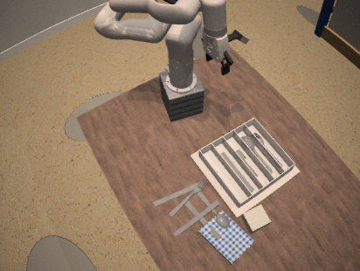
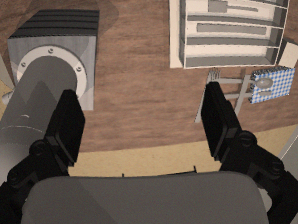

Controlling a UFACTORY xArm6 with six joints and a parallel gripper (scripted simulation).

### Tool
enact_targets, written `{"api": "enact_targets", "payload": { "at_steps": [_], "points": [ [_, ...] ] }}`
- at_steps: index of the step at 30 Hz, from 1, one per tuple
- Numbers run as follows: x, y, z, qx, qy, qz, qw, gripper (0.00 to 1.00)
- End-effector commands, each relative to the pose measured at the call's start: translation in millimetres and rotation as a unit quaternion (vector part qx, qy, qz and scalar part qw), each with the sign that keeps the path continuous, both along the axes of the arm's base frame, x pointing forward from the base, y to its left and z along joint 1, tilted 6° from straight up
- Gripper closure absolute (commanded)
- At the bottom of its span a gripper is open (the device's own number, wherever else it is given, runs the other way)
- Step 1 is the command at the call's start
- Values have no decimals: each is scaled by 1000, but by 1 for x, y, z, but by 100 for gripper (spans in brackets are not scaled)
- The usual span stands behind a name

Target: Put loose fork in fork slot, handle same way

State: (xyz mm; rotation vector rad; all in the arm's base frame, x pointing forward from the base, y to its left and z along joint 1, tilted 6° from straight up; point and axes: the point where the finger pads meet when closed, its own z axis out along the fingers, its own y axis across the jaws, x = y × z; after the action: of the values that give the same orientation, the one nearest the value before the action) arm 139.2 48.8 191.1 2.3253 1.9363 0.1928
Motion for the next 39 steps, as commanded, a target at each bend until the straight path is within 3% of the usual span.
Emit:
{"api": "enact_targets", "payload": {
  "at_steps": [1,21,25,29,34,35,36,37,39],
  "points": [
    [0,0,1,1,-1,0,1000,0],
    [2,0,2,2,-1,-10,1000,0],
    [12,-1,7,10,1,-67,998,0],
    [36,-6,16,28,5,-192,981,0],
    [45,-9,18,34,6,-234,972,0],
    [55,-12,20,40,7,-279,959,0],
    [55,-12,20,40,7,-279,959,0],
    [67,-16,22,47,8,-327,944,0],
    [67,-16,22,47,8,-327,944,0]
  ]
}}
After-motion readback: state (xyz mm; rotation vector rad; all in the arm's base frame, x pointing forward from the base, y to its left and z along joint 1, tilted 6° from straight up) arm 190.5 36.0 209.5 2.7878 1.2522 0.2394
